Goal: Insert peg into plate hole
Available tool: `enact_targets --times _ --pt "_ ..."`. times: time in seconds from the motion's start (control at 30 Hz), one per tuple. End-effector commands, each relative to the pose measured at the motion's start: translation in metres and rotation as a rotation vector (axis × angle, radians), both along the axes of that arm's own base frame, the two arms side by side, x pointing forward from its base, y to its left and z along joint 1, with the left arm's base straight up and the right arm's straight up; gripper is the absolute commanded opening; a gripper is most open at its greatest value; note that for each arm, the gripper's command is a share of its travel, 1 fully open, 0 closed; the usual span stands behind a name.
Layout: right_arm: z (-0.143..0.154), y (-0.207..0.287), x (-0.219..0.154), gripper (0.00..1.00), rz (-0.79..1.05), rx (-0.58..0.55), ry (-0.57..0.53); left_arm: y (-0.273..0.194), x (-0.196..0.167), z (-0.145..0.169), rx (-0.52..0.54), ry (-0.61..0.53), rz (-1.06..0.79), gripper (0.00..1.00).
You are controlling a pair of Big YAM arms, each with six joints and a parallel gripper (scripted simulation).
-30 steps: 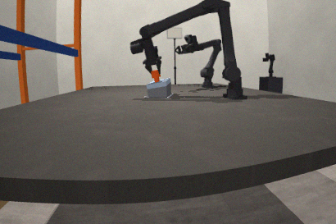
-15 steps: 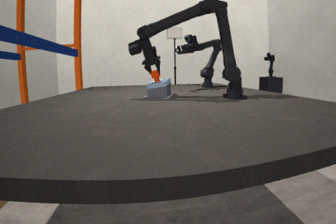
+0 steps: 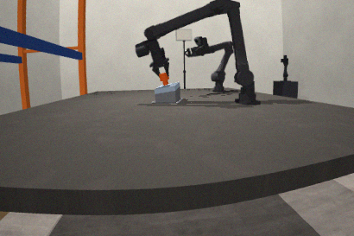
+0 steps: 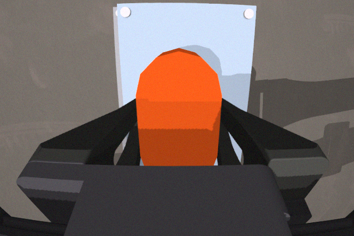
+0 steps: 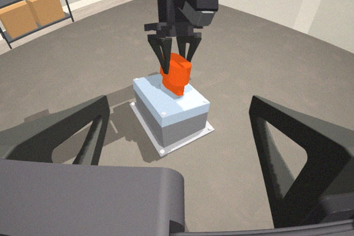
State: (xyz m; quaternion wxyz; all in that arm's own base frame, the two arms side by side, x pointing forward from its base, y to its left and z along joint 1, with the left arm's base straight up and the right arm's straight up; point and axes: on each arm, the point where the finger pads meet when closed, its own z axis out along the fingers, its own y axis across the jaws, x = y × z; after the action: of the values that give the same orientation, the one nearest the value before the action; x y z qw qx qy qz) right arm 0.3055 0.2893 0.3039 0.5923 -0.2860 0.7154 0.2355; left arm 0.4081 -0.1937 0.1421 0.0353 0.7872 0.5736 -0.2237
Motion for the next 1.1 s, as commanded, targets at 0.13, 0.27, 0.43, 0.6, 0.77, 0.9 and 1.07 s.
enact_targets --times 0.13,0.27,0.43,0.6,0.77,0.9,1.07 --pt "0.023 0.003 0.005 1.00 -0.005 0.032 -0.031 -0.008 0.024 0.042 -0.034 -0.099 -0.009 0.40" --pt "0.023 0.003 0.005 1.00 -0.005 0.032 -0.031 -0.008 0.024 0.042 -0.034 -0.099 -0.009 0.40" --pt "0.023 0.003 0.005 1.00 -0.005 0.032 -0.031 -0.005 0.019 0.034 -0.035 -0.100 -0.010 0.40" --pt "0.023 0.003 0.005 1.00 -0.005 0.032 -0.031 -0.001 0.017 0.035 -0.039 -0.115 -0.005 0.40" --pt "0.023 0.003 0.005 1.00 -0.005 0.032 -0.031 0.003 0.014 0.036 -0.042 -0.130 0.003 0.40" --pt "0.023 0.003 0.005 1.00 -0.005 0.032 -0.031 0.002 0.012 0.037 -0.040 -0.124 0.002 0.40" --pt "0.023 0.003 0.005 1.00 -0.005 0.032 -0.031 0.002 0.012 0.034 -0.038 -0.118 0.001 0.40"
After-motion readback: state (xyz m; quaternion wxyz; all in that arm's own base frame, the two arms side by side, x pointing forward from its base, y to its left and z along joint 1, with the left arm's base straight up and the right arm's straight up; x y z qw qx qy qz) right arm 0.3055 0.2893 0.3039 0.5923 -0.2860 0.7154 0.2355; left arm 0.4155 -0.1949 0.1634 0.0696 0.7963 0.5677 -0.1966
